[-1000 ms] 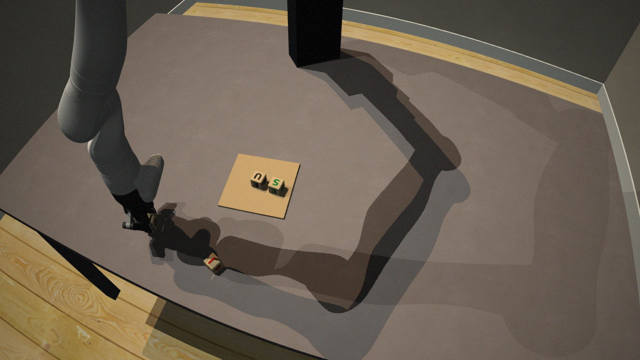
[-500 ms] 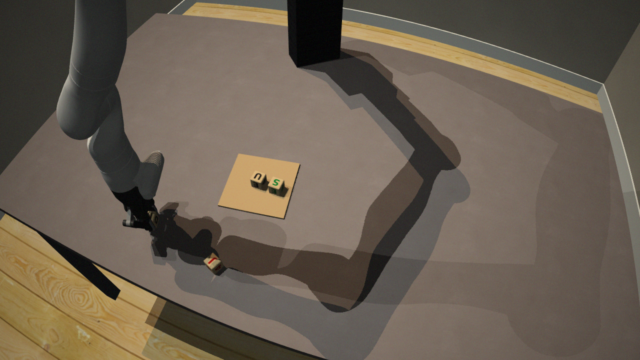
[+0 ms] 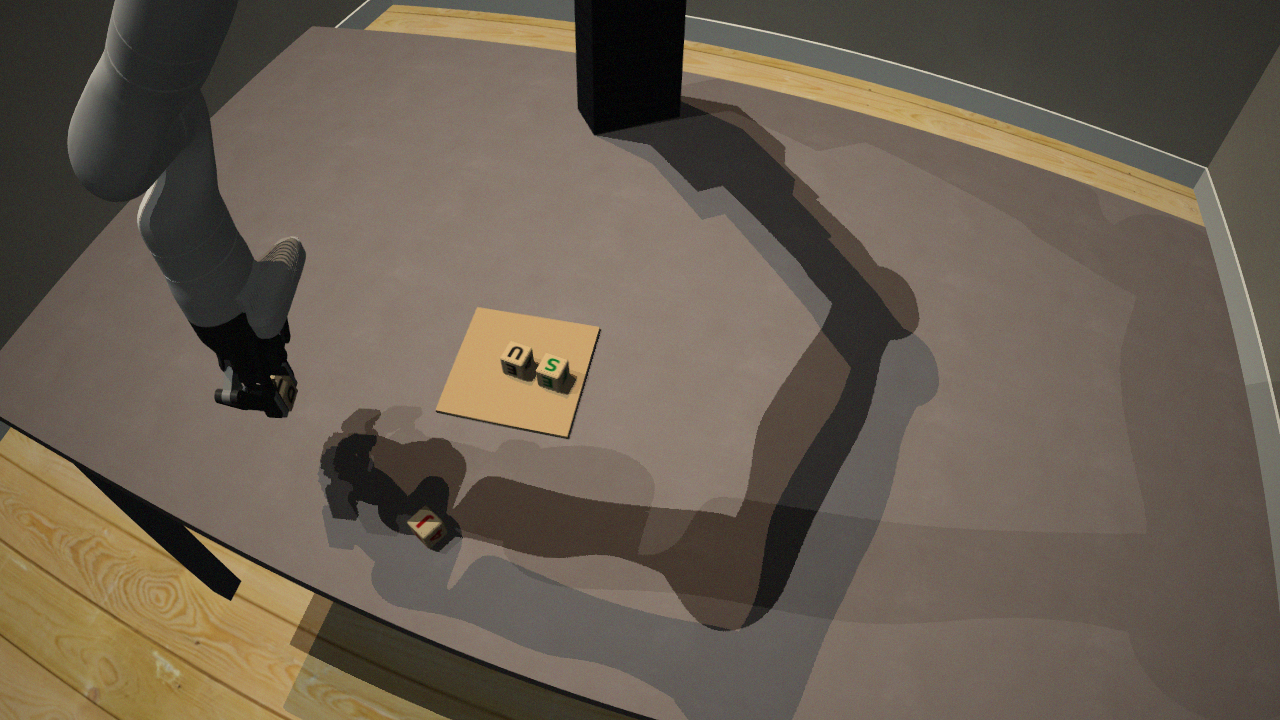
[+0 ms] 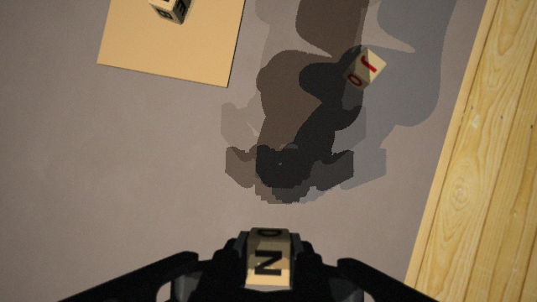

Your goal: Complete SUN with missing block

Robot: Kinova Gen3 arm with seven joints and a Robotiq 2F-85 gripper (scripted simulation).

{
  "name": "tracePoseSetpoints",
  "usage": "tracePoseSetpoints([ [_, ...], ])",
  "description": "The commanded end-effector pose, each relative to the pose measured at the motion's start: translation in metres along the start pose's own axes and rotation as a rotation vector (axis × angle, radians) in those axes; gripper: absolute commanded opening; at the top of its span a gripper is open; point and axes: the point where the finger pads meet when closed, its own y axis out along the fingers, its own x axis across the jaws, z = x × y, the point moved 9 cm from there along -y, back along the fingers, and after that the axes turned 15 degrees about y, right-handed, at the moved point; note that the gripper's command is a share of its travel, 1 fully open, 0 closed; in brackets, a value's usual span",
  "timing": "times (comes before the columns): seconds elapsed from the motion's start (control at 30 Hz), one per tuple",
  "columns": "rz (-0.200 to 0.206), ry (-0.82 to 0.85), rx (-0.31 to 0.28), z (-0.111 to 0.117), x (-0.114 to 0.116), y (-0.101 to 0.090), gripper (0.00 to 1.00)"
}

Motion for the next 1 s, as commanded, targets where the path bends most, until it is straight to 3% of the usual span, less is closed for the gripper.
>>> tracePoseSetpoints([
  [0.0, -0.013, -0.004, -0.017, -0.003, 0.005, -0.017, 0.21],
  [0.53, -0.016, -0.001, -0.015, -0.001, 0.004, -0.018, 0.21],
  [0.97, -0.074, 0.062, 0.014, 0.024, -0.018, -0.011, 0.21],
])
